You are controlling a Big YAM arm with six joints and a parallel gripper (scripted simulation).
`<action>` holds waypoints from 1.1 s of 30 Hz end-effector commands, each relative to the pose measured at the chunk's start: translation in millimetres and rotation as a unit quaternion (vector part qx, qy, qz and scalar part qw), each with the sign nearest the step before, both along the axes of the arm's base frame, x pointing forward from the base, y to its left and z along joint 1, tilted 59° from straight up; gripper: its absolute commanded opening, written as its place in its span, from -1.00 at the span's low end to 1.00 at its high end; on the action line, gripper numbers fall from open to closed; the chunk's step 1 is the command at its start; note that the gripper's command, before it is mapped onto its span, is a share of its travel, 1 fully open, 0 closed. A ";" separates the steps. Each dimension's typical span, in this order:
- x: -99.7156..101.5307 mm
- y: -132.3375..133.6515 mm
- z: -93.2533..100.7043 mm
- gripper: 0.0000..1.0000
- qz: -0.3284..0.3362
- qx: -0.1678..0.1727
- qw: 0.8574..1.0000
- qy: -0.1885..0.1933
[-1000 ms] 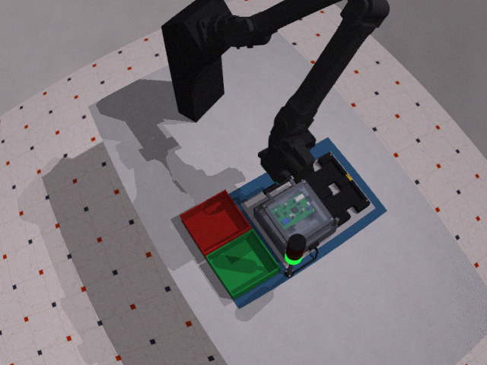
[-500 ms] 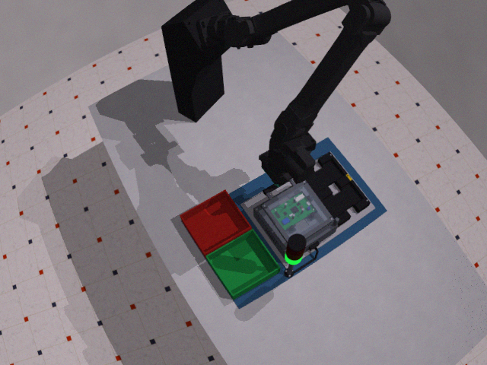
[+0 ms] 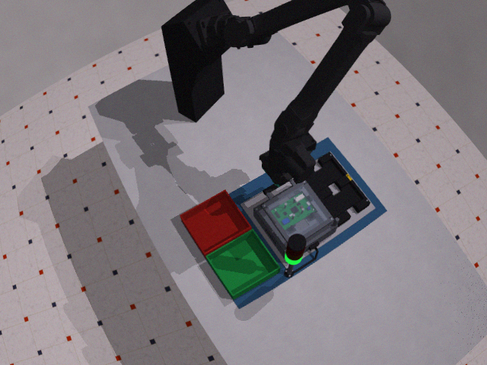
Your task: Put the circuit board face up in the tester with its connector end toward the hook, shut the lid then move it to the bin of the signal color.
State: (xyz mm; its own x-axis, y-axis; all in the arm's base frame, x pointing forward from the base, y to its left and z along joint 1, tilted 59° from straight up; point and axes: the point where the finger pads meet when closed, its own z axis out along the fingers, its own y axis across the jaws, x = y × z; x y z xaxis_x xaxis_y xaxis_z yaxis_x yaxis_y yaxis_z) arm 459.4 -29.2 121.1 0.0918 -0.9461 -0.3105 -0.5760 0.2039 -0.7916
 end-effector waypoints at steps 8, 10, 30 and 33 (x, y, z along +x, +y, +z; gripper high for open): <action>3.3 6.7 14.1 -0.49 0.005 0.000 1.000 -0.016; 3.3 6.7 14.3 -0.49 0.005 0.000 1.000 -0.016; 2.3 6.7 14.9 -0.49 0.006 0.000 1.000 -0.012; 2.4 6.6 15.0 -0.49 0.006 0.000 1.000 -0.012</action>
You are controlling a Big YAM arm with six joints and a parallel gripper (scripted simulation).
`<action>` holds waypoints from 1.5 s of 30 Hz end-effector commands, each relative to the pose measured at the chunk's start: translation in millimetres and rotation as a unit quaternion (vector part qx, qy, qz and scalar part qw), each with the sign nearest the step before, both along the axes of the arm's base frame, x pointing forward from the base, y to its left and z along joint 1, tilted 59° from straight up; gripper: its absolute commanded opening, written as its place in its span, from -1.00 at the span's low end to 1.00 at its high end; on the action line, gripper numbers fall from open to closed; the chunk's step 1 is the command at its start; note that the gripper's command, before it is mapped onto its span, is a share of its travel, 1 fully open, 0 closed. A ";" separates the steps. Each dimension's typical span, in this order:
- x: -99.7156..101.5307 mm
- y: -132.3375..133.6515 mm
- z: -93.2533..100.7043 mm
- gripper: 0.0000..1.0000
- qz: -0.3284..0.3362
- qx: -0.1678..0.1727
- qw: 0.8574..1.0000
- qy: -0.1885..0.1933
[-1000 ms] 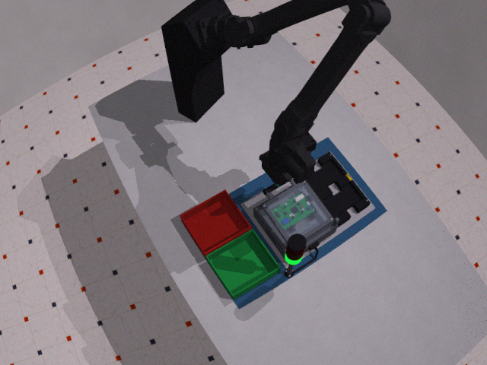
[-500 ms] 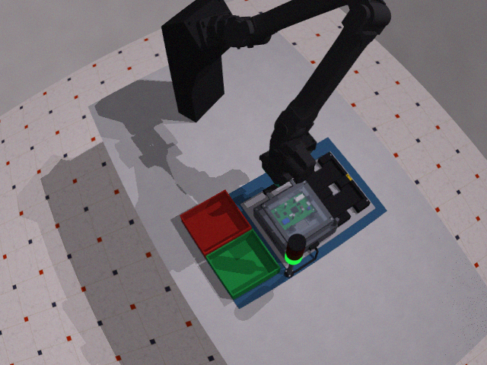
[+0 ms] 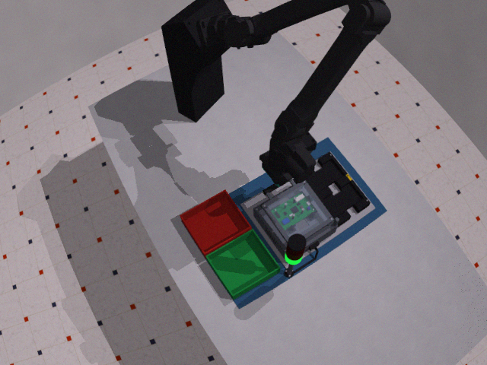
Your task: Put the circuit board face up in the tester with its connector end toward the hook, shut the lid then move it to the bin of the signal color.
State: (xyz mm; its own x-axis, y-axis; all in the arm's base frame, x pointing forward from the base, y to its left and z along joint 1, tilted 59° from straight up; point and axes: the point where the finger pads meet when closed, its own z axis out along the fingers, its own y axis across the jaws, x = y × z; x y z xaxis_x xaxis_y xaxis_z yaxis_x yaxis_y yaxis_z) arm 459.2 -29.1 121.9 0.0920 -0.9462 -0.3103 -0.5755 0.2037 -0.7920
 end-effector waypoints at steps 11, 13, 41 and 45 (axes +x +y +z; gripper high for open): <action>2.7 6.6 14.1 -0.49 0.006 0.000 1.000 -0.012; 2.7 6.6 14.1 -0.49 0.006 0.000 1.000 -0.012; 25.6 12.9 -0.2 -0.49 0.005 0.001 1.000 -0.014; 25.6 12.9 -0.2 -0.49 0.005 0.001 1.000 -0.014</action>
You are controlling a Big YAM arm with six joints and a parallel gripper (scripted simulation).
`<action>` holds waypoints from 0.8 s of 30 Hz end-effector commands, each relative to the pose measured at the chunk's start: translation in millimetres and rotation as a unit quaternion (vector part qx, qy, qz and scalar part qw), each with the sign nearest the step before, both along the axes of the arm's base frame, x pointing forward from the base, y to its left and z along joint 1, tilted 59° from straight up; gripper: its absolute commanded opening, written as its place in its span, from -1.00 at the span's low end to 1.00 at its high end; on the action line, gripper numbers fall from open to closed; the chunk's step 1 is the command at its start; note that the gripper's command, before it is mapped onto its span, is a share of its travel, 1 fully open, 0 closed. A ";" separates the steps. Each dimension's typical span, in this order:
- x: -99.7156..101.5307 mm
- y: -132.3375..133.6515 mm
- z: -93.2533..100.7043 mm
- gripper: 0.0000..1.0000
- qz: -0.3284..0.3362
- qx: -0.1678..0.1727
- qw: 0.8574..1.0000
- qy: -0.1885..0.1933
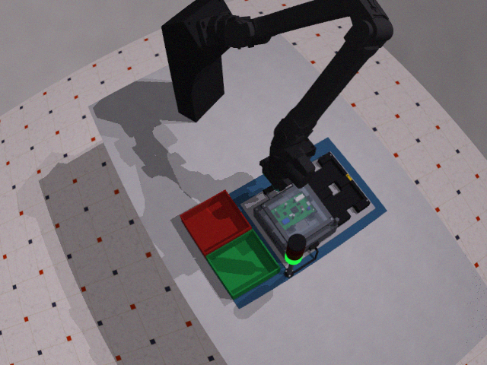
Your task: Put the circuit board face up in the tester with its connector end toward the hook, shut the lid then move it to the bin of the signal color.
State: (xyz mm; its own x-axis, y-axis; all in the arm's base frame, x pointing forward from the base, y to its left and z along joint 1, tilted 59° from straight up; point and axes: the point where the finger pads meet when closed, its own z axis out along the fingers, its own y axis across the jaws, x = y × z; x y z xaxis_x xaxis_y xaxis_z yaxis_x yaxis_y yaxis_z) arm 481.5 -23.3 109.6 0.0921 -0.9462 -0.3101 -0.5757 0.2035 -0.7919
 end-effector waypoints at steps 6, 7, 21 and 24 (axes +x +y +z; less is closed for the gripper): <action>3.2 7.1 12.1 -0.49 0.005 0.001 1.000 -0.014; 3.2 7.1 12.1 -0.49 0.005 0.001 1.000 -0.014; 4.1 7.0 13.3 -1.00 0.006 0.001 1.000 -0.016; 4.1 7.0 13.3 -1.00 0.006 0.001 1.000 -0.016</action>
